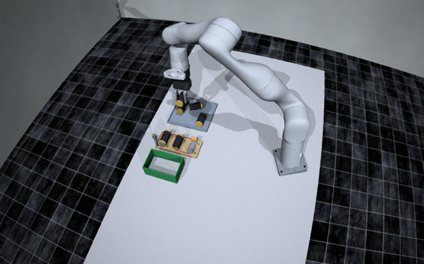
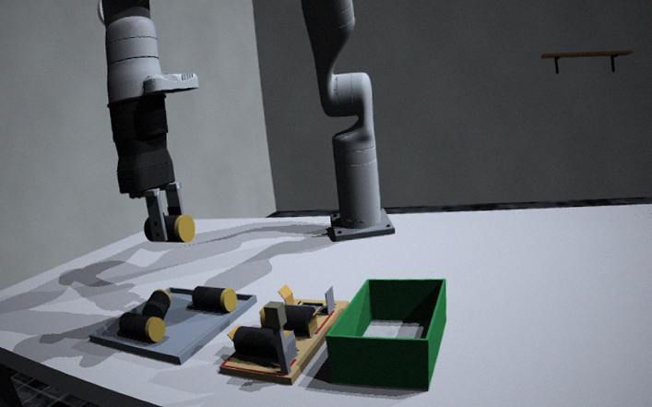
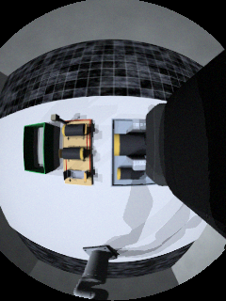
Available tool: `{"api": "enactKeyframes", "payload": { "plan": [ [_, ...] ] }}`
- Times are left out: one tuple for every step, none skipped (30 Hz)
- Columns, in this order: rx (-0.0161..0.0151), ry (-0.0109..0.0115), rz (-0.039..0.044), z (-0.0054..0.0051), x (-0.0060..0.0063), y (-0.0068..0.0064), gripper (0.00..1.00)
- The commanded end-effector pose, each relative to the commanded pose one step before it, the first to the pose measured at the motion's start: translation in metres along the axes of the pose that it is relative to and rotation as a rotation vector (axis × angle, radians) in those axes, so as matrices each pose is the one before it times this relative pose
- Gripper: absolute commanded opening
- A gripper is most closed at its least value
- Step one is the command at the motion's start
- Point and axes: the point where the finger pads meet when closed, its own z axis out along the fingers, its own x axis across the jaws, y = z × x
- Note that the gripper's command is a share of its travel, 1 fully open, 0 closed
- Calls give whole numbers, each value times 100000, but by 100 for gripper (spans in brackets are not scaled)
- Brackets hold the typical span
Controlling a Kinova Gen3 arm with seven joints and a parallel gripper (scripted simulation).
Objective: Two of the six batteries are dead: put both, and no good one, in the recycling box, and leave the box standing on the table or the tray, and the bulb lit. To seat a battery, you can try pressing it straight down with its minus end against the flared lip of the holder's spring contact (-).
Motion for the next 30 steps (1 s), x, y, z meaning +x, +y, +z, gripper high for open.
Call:
{"api": "enactKeyframes", "payload": {
  "plan": [
    [-21,213,15,-95,46,12,57],
    [0,0,1,0,0,0,57],
    [0,0,0,0,0,0,57],
    [0,0,0,0,0,0,57],
    [0,0,0,0,0,0,57],
    [0,0,0,0,0,0,57],
    [0,0,0,0,0,0,57],
    [0,0,0,0,0,0,57],
    [0,0,0,0,0,0,57],
    [0,0,0,0,-1,-2,57],
    [0,0,0,0,-7,-11,57],
    [0,0,0,0,-18,-29,57],
    [0,0,0,0,-33,-54,57],
    [0,0,0,0,-53,-84,57],
    [0,0,0,0,-75,-119,57],
    [0,0,0,0,-100,-158,57],
    [0,0,0,0,-126,-202,57],
    [0,0,0,0,-155,-246,57],
    [0,0,0,0,-185,-292,57],
    [0,0,0,0,-215,-341,57],
    [0,0,0,0,-245,-389,57],
    [0,0,0,0,-276,-438,57],
    [0,0,0,0,-303,-480,57],
    [0,0,0,0,-324,-514,57],
    [0,0,0,0,0,0,57],
    [0,0,0,0,0,0,57],
    [0,0,0,0,-341,-542,57],
    [0,0,0,0,-357,-565,57],
    [0,0,0,0,-367,-583,57],
    [0,0,0,0,-375,-596,57]
  ]
}}
